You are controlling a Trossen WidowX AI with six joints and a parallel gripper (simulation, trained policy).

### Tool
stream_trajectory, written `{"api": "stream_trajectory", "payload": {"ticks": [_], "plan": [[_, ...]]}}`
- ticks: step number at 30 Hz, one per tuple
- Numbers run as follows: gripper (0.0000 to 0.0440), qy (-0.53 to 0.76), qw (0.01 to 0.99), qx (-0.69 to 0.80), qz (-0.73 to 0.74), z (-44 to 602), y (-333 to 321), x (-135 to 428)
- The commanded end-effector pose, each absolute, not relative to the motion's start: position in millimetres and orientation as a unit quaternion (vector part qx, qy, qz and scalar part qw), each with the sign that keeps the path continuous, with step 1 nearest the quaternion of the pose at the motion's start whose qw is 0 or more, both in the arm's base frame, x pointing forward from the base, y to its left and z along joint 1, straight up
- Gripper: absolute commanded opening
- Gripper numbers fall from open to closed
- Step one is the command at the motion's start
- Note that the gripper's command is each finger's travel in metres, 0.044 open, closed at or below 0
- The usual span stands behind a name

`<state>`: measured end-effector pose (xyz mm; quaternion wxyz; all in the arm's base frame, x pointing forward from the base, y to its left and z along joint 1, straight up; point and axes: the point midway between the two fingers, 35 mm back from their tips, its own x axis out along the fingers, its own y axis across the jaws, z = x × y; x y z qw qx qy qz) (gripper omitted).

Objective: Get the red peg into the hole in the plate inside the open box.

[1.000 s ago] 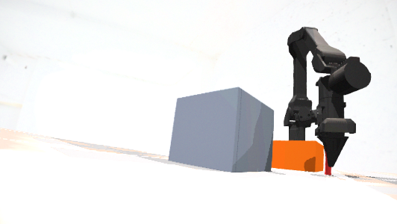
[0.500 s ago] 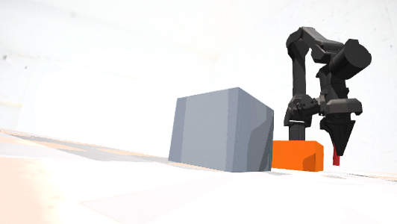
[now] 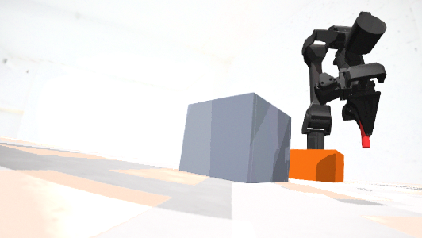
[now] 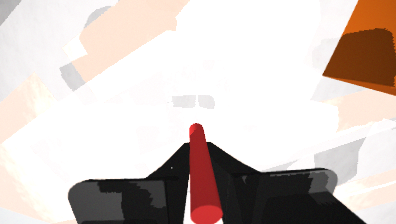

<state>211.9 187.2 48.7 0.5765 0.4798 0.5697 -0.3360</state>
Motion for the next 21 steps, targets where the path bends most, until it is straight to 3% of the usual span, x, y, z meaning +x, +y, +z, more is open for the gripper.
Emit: {"api": "stream_trajectory", "payload": {"ticks": [1,21], "plan": [[0.0,0.562,0.585,0.489,-0.32,65,188,222],[0.0,0.5,0.633,0.507,-0.303,137,140,276]]}}
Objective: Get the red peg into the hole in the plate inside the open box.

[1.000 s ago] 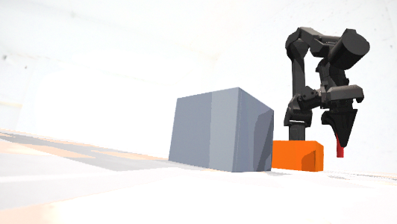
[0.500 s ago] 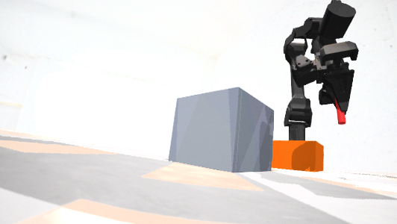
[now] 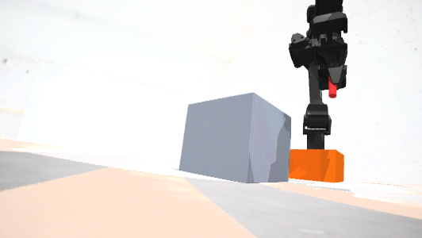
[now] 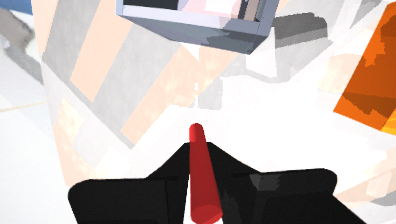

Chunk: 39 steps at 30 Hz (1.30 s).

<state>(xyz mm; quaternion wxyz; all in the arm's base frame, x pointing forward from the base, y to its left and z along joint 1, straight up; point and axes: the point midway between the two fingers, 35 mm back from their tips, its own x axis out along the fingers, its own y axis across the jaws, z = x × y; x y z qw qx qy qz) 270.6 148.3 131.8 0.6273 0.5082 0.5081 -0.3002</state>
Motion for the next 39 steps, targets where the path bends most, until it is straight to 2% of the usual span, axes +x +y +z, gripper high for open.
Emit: {"api": "stream_trajectory", "payload": {"ticks": [1,39], "plan": [[0.0,0.497,0.635,0.506,-0.305,139,136,278],[0.0,0.496,0.622,0.461,-0.393,125,23,318]]}}
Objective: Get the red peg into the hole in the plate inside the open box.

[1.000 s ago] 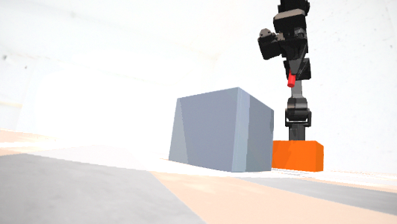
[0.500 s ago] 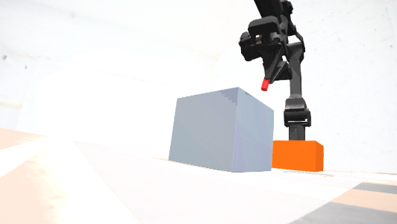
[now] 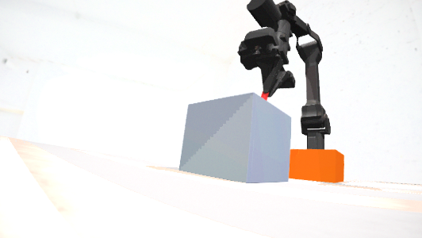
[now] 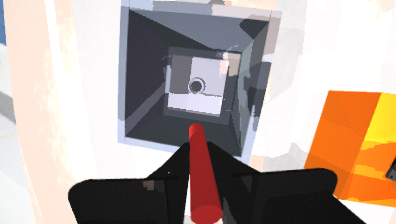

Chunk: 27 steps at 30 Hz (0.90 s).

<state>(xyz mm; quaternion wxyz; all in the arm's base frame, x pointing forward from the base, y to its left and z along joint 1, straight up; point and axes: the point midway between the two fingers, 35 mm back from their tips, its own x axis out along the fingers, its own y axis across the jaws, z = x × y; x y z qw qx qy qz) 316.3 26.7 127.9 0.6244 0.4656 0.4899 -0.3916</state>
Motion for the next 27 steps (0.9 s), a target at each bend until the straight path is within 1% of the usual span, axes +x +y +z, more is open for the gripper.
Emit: {"api": "stream_trajectory", "payload": {"ticks": [1,27], "plan": [[0.0,0.497,0.621,0.46,-0.394,123,21,319],[0.0,0.532,0.605,0.444,-0.392,63,-7,340]]}}
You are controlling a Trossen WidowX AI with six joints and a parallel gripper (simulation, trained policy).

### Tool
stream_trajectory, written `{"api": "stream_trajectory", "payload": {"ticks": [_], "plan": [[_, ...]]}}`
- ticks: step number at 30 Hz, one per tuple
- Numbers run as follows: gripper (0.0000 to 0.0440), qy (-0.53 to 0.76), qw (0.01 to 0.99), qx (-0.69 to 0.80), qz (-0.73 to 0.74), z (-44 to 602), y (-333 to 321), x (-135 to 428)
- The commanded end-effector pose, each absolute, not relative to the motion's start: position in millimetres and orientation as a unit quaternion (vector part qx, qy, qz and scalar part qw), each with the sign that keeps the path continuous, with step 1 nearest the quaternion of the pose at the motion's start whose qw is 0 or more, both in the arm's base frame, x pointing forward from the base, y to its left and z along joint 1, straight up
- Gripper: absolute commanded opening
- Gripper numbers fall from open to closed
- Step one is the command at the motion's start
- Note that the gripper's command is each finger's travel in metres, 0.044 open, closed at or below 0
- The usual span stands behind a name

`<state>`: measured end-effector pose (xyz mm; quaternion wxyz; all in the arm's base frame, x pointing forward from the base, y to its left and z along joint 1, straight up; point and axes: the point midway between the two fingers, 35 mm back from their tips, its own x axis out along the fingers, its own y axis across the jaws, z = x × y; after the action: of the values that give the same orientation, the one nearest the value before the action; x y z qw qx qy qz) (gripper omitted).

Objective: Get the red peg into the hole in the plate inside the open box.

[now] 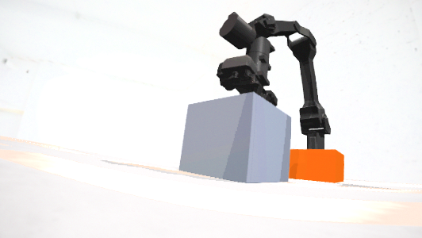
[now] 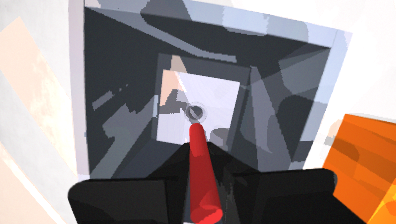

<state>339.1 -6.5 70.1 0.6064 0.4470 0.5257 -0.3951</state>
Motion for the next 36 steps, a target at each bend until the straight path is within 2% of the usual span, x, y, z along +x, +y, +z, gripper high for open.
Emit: {"api": "stream_trajectory", "payload": {"ticks": [1,13,20,28,36], "plan": [[0.0,0.533,0.605,0.443,-0.391,61,-8,340],[0.0006,0.548,0.609,0.423,-0.387,36,-12,347],[0.0102,0.563,0.604,0.41,-0.388,26,-13,346],[0.0083,0.59,0.571,0.428,-0.378,31,-1,340],[0.0033,0.614,0.533,0.448,-0.372,46,14,329]]}}
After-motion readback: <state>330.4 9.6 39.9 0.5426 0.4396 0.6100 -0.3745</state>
